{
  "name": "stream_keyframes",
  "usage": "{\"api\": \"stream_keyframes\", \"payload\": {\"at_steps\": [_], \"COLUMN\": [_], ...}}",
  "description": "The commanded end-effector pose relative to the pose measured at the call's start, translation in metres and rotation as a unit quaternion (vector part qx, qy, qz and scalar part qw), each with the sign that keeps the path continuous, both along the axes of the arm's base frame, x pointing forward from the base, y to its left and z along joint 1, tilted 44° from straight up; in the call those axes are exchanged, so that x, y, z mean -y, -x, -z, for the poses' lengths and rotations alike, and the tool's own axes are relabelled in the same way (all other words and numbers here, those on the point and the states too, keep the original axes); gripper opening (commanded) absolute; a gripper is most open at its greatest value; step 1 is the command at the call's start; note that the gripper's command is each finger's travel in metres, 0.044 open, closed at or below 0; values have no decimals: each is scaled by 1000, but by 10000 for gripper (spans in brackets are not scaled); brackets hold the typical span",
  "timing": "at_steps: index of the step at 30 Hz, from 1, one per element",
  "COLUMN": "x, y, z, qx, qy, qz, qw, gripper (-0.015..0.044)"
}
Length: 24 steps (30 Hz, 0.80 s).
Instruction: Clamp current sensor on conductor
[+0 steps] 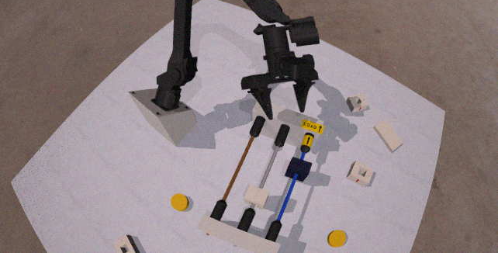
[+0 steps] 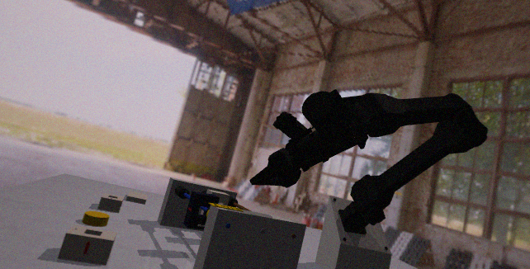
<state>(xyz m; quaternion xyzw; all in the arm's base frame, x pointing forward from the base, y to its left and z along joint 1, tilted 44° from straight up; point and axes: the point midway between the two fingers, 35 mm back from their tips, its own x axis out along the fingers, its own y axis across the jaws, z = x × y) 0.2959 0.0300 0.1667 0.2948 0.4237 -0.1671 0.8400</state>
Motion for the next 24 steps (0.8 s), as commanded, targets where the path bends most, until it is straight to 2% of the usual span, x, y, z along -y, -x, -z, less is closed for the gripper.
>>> {"api": "stream_keyframes", "payload": {"at_steps": [1,3,4,19,23,24], "x": [0,0,0,0,1,0], "y": [12,12,7,7,-4,3], "z": [0,0,-1,0,3,0], "qx": [52,52,31,28,-28,4], "qy": [-66,-66,-40,-36,29,-4], "qz": [122,122,75,69,-60,12], "qw": [989,989,996,997,997,1000], "gripper": [440,440,440,440,440,440]}}
